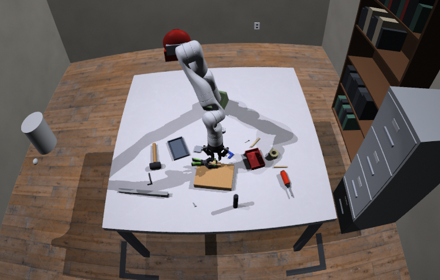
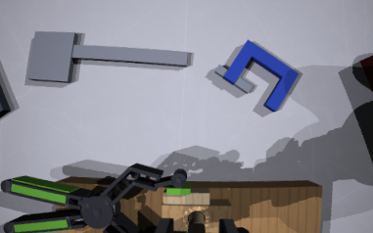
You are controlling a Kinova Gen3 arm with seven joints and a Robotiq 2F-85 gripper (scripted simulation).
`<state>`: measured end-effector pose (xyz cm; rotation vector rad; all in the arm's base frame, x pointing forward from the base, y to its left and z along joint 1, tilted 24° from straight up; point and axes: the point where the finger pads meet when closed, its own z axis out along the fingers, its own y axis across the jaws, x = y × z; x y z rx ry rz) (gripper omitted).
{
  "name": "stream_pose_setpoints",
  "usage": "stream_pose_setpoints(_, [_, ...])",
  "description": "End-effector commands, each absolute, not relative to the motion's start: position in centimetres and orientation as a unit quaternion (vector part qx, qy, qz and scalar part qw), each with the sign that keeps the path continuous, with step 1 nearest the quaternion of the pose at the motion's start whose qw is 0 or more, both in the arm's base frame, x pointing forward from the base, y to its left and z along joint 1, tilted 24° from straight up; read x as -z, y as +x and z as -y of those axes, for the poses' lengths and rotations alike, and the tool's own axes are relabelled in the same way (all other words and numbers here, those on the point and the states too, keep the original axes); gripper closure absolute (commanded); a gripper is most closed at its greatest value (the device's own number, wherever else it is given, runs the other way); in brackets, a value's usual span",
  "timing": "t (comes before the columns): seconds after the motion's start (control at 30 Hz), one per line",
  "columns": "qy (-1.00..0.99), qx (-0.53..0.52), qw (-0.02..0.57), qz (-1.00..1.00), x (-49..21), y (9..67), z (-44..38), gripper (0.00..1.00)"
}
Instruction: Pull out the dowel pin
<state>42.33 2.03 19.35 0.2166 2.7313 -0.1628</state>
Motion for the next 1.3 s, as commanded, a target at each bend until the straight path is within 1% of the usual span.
stream_pose_setpoints(0.0, [0.077, 0.058, 0.198, -0.975, -19.4, 42.4, -2.0, 0.66])
stream_pose_setpoints(1.27, [0.077, 0.058, 0.198, -0.975, -17.6, 43.1, -1.8, 0.66])
